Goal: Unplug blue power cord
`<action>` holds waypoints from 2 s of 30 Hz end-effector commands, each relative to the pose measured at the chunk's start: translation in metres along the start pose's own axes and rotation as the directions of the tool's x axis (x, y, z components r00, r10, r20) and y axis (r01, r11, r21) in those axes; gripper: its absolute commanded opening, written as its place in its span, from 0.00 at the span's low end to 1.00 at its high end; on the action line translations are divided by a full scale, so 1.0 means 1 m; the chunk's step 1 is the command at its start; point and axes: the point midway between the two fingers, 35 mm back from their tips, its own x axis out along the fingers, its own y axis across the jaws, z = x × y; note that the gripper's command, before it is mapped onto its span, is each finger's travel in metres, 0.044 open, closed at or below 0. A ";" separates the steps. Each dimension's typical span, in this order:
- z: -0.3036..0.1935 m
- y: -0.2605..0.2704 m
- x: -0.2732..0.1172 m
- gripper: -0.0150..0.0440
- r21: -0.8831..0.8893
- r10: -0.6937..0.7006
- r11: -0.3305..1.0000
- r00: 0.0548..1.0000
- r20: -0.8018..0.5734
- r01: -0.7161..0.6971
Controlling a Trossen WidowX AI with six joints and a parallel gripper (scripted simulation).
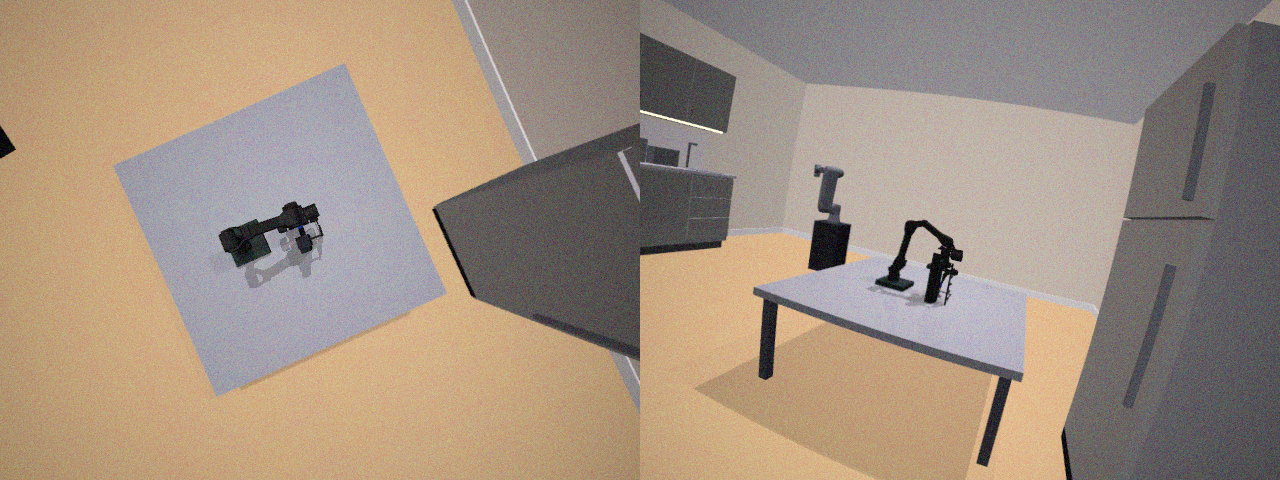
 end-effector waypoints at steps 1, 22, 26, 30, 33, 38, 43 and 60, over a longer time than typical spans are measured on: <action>0.008 -0.001 0.000 0.25 -0.002 -0.001 1.000 1.000 0.007 0.001; 0.039 -0.001 -0.001 0.30 -0.005 0.002 1.000 1.000 0.011 -0.002; 0.026 0.000 0.001 0.48 -0.007 0.004 1.000 1.000 0.010 -0.004; 0.026 0.000 0.001 0.65 -0.007 0.004 1.000 1.000 0.010 -0.004; 0.026 0.000 0.001 0.79 -0.007 0.004 1.000 1.000 0.010 -0.004; 0.048 -0.001 -0.004 1.00 -0.007 0.004 1.000 1.000 0.012 -0.004; 0.086 0.001 -0.012 1.00 -0.007 0.004 1.000 1.000 0.016 -0.004; 0.086 0.001 -0.012 1.00 -0.007 0.004 1.000 1.000 0.016 -0.004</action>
